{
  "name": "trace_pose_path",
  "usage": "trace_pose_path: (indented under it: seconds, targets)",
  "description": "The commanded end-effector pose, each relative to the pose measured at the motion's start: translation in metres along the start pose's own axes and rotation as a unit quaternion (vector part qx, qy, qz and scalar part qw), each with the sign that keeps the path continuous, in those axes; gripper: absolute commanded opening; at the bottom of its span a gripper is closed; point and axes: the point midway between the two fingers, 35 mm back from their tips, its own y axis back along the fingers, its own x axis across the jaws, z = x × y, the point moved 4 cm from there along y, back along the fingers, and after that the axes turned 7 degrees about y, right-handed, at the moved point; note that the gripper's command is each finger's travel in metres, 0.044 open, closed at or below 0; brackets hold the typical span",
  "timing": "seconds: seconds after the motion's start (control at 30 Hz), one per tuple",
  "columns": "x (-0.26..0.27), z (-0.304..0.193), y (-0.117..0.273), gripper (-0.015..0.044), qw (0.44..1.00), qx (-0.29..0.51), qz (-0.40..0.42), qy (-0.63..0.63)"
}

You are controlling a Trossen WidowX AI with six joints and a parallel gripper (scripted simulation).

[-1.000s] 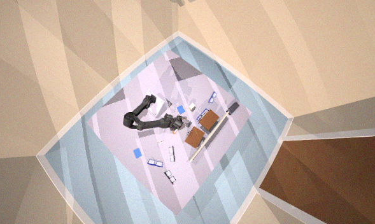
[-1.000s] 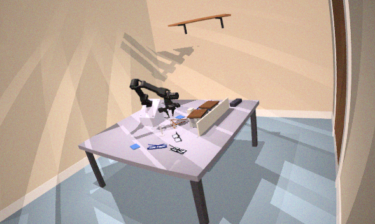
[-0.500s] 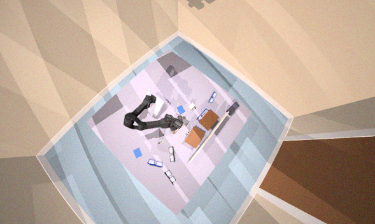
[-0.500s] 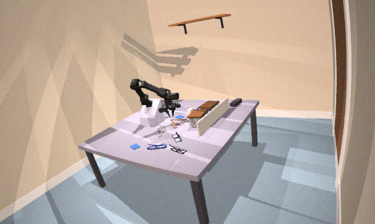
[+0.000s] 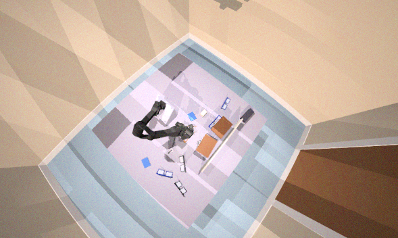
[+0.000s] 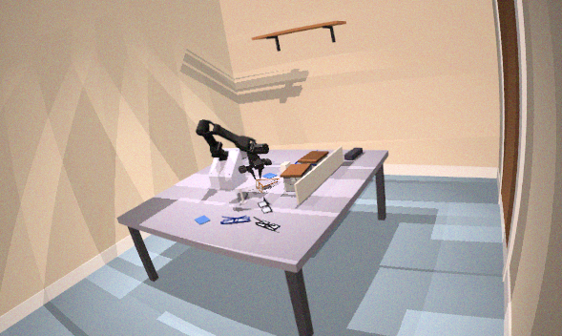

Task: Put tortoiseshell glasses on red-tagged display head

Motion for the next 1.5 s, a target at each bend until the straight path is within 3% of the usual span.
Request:
trace_pose_path:
  seconds: [0.0, 0.53, 1.13, 1.47]
  targets:
    - [-0.001, -0.005, -0.009, 0.012, 1.0, 0.003, -0.006, 0.008]
    - [-0.006, -0.006, -0.033, 0.012, 1.0, 0.003, -0.008, 0.009]
    - [-0.002, -0.006, -0.034, 0.012, 1.0, 0.002, -0.008, 0.009]
    - [-0.004, -0.006, -0.033, 0.0053, 1.0, 0.002, -0.005, 0.007]
